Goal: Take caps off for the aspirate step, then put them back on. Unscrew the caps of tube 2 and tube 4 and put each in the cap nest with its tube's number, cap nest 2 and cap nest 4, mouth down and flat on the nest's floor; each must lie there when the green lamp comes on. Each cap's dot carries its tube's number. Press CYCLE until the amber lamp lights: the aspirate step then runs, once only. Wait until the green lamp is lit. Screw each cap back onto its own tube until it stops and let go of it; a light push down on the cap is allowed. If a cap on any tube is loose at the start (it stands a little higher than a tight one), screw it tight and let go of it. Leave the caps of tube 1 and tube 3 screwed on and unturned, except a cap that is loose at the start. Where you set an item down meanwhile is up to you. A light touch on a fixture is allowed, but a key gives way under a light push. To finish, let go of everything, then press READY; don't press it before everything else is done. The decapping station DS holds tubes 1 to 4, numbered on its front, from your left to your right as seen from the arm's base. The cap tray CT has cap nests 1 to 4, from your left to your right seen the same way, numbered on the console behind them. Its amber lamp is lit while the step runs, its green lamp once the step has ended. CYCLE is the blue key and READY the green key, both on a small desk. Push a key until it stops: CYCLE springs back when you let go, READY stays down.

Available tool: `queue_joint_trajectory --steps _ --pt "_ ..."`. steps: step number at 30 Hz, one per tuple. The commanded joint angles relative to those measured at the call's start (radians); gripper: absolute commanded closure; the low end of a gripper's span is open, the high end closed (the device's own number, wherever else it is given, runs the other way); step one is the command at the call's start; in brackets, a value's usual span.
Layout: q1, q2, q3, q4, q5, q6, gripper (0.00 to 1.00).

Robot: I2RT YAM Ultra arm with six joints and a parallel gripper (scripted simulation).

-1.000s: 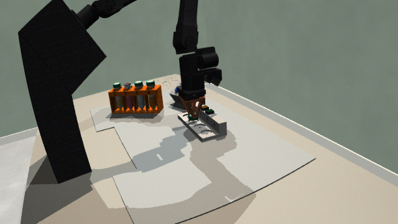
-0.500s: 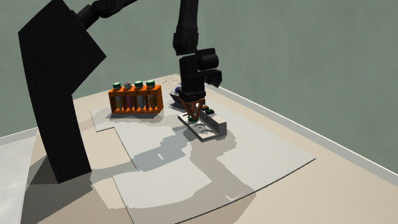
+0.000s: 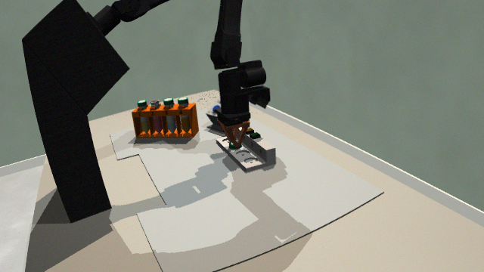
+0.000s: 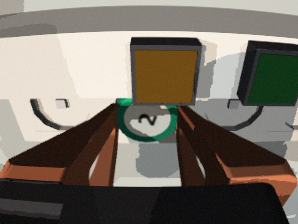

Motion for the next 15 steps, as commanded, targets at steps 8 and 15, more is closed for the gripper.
queue_joint_trajectory --steps 8,15 --pt "-0.001 -0.006 0.001 0.001 0.004 0.001 0.53" --pt "-0.001 -0.006 0.001 0.001 0.004 0.001 0.53"
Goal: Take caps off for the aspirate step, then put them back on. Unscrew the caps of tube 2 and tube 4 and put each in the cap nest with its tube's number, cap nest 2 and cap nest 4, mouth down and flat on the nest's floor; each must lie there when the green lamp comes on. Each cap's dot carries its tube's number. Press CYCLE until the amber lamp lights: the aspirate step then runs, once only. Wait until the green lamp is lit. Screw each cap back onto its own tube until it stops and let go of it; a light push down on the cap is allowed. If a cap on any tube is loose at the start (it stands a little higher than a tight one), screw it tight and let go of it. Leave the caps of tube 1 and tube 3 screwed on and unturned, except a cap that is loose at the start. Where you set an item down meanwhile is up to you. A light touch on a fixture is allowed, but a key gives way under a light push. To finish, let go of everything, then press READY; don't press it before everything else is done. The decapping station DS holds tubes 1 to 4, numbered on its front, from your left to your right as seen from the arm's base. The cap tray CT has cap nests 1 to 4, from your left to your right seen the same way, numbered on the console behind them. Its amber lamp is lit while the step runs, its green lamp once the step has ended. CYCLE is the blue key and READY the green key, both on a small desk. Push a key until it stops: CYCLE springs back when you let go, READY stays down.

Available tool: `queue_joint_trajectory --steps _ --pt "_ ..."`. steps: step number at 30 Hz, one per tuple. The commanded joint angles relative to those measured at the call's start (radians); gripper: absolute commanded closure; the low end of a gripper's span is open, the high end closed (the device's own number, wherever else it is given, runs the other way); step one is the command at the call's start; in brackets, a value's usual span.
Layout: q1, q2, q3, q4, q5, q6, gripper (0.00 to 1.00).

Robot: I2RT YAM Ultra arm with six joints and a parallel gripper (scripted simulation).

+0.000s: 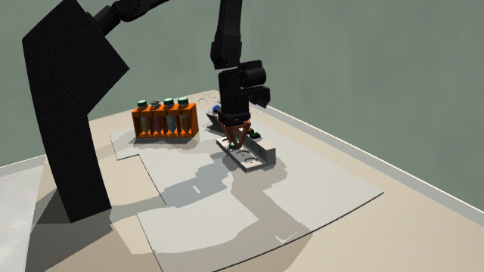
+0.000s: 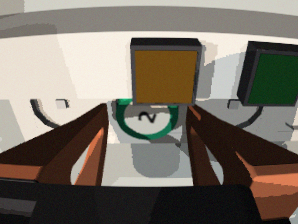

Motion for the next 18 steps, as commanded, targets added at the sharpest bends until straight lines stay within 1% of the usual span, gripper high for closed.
queue_joint_trajectory --steps 1,8,14,16,18 --pt "-0.001 -0.005 0.001 0.001 0.004 0.001 0.53" --pt "-0.018 -0.146 -0.085 -0.054 -0.011 -0.009 0.53" --pt "-0.036 -0.271 -0.146 -0.120 -0.026 -0.018 0.53" --pt "-0.036 -0.271 -0.146 -0.120 -0.026 -0.018 0.53" --pt "-0.043 -0.313 -0.163 -0.146 -0.032 -0.022 0.53"
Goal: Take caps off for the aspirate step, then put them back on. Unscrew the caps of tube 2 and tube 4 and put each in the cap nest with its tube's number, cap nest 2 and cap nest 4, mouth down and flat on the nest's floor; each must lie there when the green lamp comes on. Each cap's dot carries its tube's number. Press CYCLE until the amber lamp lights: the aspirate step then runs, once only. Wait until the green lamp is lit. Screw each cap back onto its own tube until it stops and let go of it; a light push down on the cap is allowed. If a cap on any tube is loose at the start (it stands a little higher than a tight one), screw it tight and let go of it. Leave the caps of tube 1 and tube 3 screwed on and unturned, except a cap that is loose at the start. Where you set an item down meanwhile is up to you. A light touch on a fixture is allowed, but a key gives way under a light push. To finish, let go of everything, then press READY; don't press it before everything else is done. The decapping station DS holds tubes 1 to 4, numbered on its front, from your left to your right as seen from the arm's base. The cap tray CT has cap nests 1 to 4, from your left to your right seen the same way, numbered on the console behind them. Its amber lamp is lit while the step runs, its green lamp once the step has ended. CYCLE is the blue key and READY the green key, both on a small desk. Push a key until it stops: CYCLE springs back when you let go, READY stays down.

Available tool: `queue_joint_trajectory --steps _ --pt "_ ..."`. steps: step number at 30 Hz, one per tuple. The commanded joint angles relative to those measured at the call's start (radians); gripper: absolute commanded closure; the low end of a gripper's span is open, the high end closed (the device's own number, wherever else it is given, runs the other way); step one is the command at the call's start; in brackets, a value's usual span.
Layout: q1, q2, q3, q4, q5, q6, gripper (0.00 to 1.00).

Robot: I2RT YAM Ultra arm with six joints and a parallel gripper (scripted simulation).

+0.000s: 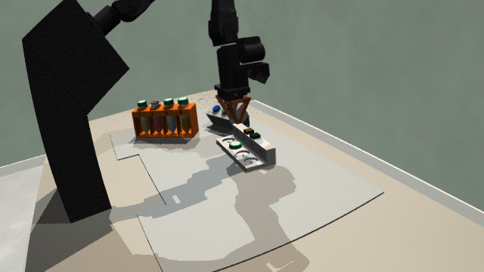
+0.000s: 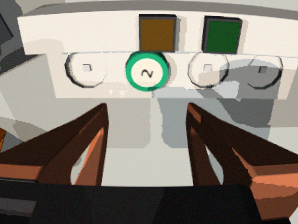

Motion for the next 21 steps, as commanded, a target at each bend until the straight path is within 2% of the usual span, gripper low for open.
queue_joint_trajectory --steps 1,12,20,21 --pt "-0.011 -0.056 -0.022 -0.049 -0.013 -0.006 0.53" --pt "-0.056 -0.289 -0.082 -0.227 -0.052 -0.031 0.53" --pt "-0.059 -0.302 -0.084 -0.238 -0.055 -0.032 0.53" --pt "-0.027 -0.313 -0.097 -0.233 -0.027 0.068 0.51"
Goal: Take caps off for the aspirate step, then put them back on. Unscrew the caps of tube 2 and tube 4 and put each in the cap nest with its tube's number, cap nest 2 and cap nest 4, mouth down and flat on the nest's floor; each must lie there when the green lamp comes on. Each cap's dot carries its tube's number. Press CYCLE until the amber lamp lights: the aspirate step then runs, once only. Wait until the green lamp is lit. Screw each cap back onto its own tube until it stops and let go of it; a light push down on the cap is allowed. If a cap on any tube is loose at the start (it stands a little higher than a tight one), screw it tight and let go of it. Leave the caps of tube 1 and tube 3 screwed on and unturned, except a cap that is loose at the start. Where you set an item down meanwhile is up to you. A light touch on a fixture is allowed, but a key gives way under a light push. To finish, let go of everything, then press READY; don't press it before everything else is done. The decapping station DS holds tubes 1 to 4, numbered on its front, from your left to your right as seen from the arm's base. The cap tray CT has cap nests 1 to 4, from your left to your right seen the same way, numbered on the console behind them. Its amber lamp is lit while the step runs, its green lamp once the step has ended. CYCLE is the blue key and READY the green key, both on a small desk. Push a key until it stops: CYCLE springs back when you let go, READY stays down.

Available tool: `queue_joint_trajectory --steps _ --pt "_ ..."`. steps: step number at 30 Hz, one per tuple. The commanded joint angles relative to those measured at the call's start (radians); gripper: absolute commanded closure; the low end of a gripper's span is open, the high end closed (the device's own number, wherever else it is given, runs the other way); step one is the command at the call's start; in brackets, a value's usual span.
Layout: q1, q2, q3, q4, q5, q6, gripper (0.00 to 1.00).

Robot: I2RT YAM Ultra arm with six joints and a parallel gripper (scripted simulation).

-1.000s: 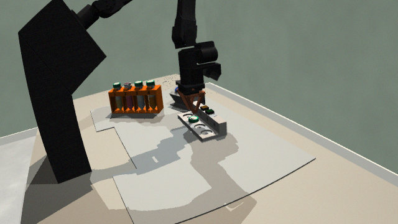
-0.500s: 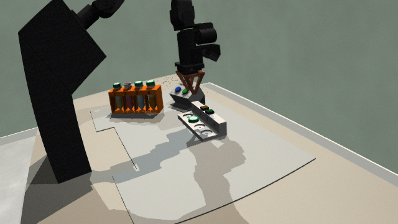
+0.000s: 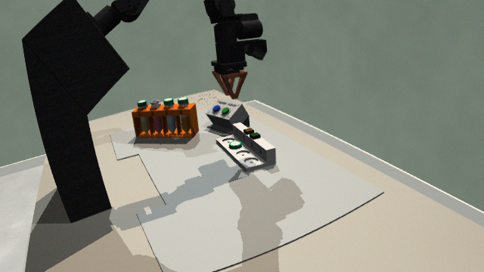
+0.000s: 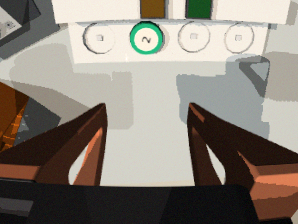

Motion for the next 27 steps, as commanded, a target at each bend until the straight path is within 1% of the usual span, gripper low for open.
queue_joint_trajectory --steps 1,3,4,5,6,7,8,9,11,13,14,15,16,17,18,19,20,21,22,23,24,26,27 --pt "0.060 -0.026 -0.022 0.002 0.044 0.185 0.51" --pt "0.128 -0.044 -0.043 0.012 0.103 0.388 0.51" --pt "0.128 -0.044 -0.043 0.012 0.102 0.388 0.51" --pt "0.164 -0.050 -0.052 0.016 0.133 0.490 0.51" --pt "0.163 -0.050 -0.052 0.016 0.132 0.490 0.51" --pt "0.199 -0.056 -0.060 0.021 0.163 0.592 0.51" --pt "0.199 -0.056 -0.060 0.021 0.163 0.592 0.51" --pt "0.236 -0.059 -0.067 0.025 0.194 0.694 0.51" --pt "0.236 -0.059 -0.067 0.025 0.194 0.694 0.51" --pt "0.309 -0.063 -0.079 0.033 0.256 0.899 0.51" --pt "0.309 -0.063 -0.079 0.033 0.256 0.899 0.51" --pt "0.346 -0.063 -0.083 0.037 0.288 1.001 0.51" --pt "0.345 -0.063 -0.083 0.037 0.287 1.001 0.51" --pt "0.383 -0.061 -0.086 0.040 0.319 1.104 0.51" --pt "0.382 -0.061 -0.086 0.040 0.319 1.104 0.51" --pt "0.419 -0.057 -0.088 0.043 0.351 1.206 0.51" --pt "0.419 -0.057 -0.088 0.044 0.350 1.206 0.51" --pt "0.456 -0.053 -0.089 0.047 0.382 1.309 0.51" --pt "0.456 -0.053 -0.089 0.047 0.382 1.309 0.51" --pt "0.493 -0.046 -0.089 0.050 0.413 1.412 0.51" --pt "0.529 -0.039 -0.088 0.052 0.443 1.461 0.51" --pt "0.599 -0.019 -0.082 0.057 0.503 1.500 0.51" --pt "0.599 -0.019 -0.082 0.057 0.503 1.500 0.51"
